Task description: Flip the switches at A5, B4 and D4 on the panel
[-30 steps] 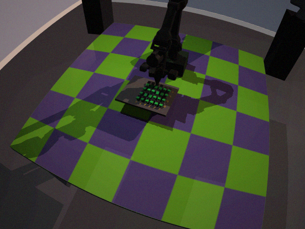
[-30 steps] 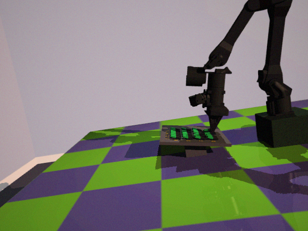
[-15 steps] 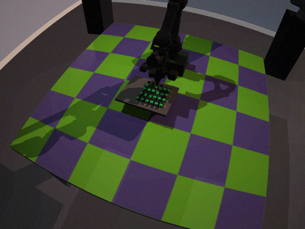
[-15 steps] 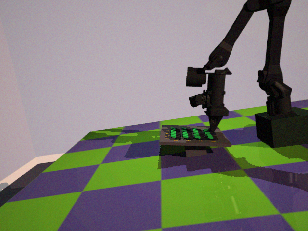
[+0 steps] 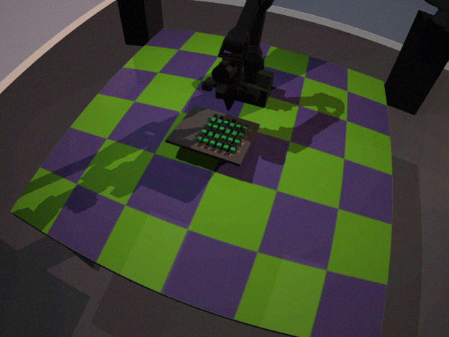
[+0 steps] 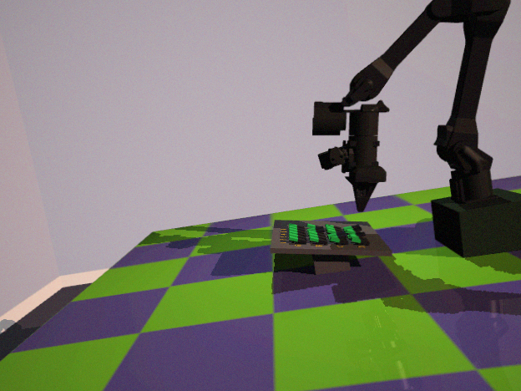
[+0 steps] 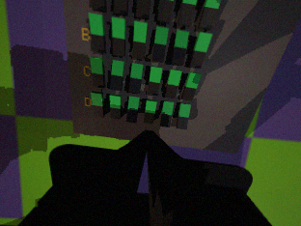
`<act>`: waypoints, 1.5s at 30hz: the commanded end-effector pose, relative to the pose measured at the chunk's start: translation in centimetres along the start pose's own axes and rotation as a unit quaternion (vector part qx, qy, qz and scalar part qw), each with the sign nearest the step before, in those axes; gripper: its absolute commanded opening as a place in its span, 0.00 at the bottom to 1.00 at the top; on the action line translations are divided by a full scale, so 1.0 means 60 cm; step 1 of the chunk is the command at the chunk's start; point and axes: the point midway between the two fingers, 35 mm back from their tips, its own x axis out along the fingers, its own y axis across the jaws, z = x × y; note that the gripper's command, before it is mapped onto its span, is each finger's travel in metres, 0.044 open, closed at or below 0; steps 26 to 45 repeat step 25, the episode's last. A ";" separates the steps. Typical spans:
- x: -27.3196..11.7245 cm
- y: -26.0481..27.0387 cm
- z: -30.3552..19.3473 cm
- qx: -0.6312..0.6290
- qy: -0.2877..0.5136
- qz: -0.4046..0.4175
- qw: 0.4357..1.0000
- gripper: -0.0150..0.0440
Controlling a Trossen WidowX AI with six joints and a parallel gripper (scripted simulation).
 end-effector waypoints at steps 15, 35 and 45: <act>-0.050 0.020 0.117 -0.003 -0.005 0.001 1.000 0.25; -0.050 0.020 0.117 -0.003 -0.005 0.001 1.000 0.25; -0.050 0.020 0.117 -0.003 -0.005 0.001 1.000 0.25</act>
